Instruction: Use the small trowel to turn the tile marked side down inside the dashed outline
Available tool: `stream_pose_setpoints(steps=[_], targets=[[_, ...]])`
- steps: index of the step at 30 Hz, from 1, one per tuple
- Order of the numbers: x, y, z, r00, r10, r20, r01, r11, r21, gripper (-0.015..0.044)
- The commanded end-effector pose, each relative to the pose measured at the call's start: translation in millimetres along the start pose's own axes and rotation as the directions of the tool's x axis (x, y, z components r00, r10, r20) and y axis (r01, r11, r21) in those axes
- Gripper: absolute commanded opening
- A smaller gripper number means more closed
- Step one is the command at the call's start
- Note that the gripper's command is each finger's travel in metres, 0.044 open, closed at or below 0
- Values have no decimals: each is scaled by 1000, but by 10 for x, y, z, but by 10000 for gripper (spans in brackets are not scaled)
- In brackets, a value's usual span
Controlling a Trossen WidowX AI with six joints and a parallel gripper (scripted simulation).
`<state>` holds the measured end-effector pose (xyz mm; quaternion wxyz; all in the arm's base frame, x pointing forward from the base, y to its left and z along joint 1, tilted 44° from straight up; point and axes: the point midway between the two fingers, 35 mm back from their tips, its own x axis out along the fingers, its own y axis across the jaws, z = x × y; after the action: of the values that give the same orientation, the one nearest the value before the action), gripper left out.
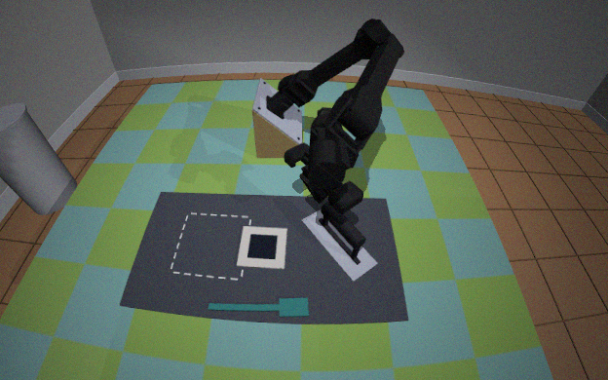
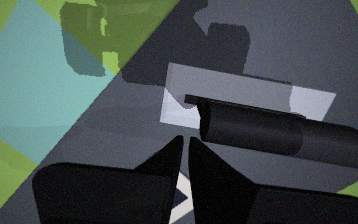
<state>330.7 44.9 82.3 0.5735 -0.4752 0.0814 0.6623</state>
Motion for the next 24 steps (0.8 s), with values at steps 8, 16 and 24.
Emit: stream_pose_setpoints(steps=[8, 16, 24], targets=[[0, 0, 0, 1000, 0, 0, 0, 1000, 0, 0], [0, 0, 0, 1000, 0, 0, 0, 1000, 0, 100], [0, 0, 0, 1000, 0, 0, 0, 1000, 0, 100]])
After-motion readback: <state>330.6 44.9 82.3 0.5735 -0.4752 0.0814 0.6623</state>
